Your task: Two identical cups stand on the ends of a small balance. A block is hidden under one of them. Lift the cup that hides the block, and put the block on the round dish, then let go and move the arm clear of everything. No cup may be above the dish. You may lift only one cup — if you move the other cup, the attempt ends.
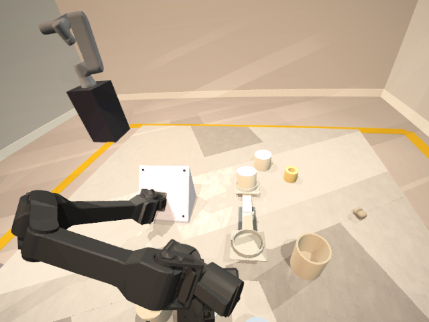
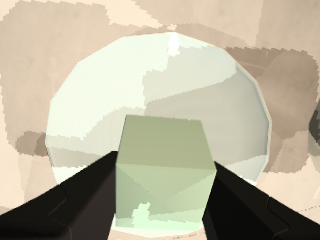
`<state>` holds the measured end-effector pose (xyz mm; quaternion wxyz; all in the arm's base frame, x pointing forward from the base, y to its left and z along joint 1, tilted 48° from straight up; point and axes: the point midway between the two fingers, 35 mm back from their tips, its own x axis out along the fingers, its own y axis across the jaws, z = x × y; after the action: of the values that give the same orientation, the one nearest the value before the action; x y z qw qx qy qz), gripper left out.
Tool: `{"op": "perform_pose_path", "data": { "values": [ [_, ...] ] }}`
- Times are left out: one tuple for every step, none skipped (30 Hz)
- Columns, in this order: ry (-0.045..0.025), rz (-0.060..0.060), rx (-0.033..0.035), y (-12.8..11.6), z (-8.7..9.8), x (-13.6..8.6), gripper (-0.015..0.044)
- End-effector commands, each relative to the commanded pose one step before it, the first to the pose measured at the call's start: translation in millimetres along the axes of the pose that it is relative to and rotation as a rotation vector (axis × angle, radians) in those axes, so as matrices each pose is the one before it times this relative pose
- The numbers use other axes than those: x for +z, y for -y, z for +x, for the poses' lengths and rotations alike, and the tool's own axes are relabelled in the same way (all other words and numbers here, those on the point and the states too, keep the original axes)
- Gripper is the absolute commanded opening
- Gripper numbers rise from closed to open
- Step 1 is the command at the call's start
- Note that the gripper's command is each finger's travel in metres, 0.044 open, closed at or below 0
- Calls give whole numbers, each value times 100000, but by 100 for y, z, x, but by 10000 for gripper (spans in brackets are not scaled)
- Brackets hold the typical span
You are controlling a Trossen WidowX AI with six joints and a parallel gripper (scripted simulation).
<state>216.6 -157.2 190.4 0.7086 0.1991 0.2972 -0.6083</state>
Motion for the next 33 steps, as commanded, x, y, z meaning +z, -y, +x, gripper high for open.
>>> {"op": "perform_pose_path", "data": {
  "values": [
    [144,276,-72,0,-12,24,210],
    [0,0,0,0,0,0,236],
    [0,0,0,0,0,0,263],
    [0,0,0,0,0,0,289],
    [0,0,0,0,0,0,315],
    [0,0,0,0,0,0,341],
    [0,0,0,0,0,0,368],
    [0,0,0,0,0,0,394],
    [108,-346,335,-60,-44,17,420],
    [331,-1037,1002,-181,-134,50,440],
    [573,-1729,1663,-301,-225,88,440],
    [738,-2117,2026,-368,-277,115,440],
    [132,-746,743,-166,-300,25,440],
    [-320,352,-295,9,-262,-46,440],
    [-298,347,-302,14,-264,-44,440],
    [-276,342,-309,20,-265,-41,440],
    [-255,337,-315,26,-266,-39,440],
    [-233,332,-320,31,-267,-36,440],
    [-292,450,-456,52,-384,-46,440],
    [-410,781,-833,118,-689,-66,440],
    [-328,1062,-1181,215,-949,-53,440],
    [-66,846,-959,215,-759,-8,440],
    [44,506,-575,146,-454,11,440],
    [29,173,-193,52,-150,7,440],
    [0,0,0,0,0,0,440],
    [0,0,0,0,0,0,440],
    [-40,-117,2,-32,-189,0,440],
    [-85,-355,2,-86,-568,2,440],
    [-29,-601,-10,-115,-951,14,440],
    [114,-610,-18,-79,-956,27,440],
    [137,-369,-11,-31,-575,24,440],
    [57,-123,-3,-8,-192,10,440],
    [0,0,0,0,0,0,440]
  ]
}}
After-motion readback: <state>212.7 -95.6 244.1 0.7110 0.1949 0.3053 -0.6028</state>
